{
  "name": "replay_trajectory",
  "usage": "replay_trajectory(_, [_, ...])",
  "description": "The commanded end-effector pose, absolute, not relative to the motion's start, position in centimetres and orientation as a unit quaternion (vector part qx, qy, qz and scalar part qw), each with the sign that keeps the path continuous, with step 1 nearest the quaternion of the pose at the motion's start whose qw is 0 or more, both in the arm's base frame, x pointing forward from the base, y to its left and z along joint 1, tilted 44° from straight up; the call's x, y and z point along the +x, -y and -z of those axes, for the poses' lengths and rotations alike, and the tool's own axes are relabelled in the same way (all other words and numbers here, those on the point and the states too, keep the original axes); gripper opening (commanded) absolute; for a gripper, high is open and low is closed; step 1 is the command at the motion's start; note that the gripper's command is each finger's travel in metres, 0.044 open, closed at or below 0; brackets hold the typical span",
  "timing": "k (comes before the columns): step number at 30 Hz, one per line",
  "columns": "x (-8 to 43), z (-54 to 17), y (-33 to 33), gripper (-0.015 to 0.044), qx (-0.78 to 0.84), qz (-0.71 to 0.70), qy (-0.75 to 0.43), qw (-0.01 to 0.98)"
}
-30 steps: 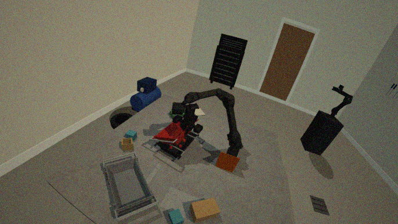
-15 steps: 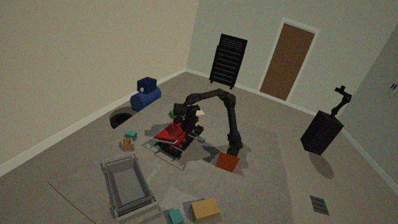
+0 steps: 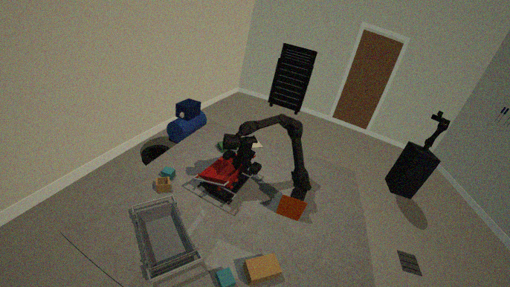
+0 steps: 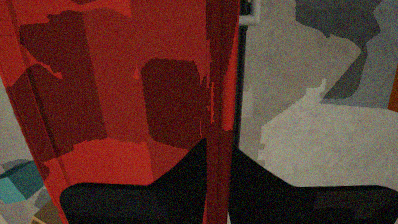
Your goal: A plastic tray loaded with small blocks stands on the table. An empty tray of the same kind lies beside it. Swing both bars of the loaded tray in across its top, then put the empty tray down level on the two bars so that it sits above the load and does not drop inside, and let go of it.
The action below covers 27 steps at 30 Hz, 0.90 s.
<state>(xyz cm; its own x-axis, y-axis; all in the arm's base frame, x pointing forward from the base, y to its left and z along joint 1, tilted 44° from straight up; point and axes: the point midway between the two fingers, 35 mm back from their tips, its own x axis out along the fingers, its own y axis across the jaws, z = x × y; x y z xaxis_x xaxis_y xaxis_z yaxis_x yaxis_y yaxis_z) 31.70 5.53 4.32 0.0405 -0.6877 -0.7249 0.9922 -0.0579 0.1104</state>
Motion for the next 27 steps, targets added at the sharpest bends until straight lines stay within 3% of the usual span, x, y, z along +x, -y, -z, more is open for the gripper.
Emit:
replay_trajectory(1, [31.30,-4.03,-5.10,0.0000,0.321,0.658,-0.240,0.638])
replay_trajectory(27, [30.94,-3.52,-4.64,0.0000,0.321,0.658,-0.240,0.638])
